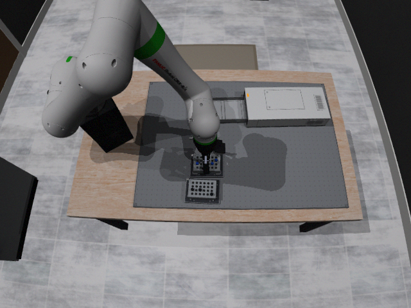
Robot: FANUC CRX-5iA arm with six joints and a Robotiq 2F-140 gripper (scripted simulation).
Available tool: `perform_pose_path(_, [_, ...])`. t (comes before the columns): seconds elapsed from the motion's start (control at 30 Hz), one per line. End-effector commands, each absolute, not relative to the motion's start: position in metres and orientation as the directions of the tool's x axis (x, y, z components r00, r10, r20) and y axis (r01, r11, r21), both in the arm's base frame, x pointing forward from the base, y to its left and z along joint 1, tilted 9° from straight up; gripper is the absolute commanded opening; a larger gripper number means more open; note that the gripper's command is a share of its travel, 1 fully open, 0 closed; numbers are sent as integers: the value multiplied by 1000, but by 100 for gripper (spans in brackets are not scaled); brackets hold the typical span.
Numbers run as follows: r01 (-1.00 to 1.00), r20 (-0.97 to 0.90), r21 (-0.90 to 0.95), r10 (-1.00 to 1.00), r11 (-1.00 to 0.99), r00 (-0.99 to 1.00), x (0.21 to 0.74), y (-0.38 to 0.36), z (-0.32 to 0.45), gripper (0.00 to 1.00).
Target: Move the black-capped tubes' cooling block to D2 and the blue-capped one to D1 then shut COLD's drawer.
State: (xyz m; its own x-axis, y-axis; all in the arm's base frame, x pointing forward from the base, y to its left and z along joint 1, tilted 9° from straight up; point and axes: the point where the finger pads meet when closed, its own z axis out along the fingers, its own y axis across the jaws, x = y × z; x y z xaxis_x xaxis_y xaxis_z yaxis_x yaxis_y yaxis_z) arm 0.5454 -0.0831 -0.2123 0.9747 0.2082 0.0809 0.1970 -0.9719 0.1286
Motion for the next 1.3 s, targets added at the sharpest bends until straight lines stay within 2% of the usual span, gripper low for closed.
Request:
perform_pose_path(0.0, [197, 82, 129, 209, -972, 975, 546, -83, -212, 66])
perform_pose_path(0.17, [197, 82, 129, 209, -972, 975, 546, -83, -212, 66])
perform_pose_path(0.2, [197, 82, 129, 209, -972, 975, 543, -80, -182, 66])
perform_pose_path(1.27, [197, 82, 129, 209, -972, 975, 539, -76, -144, 66])
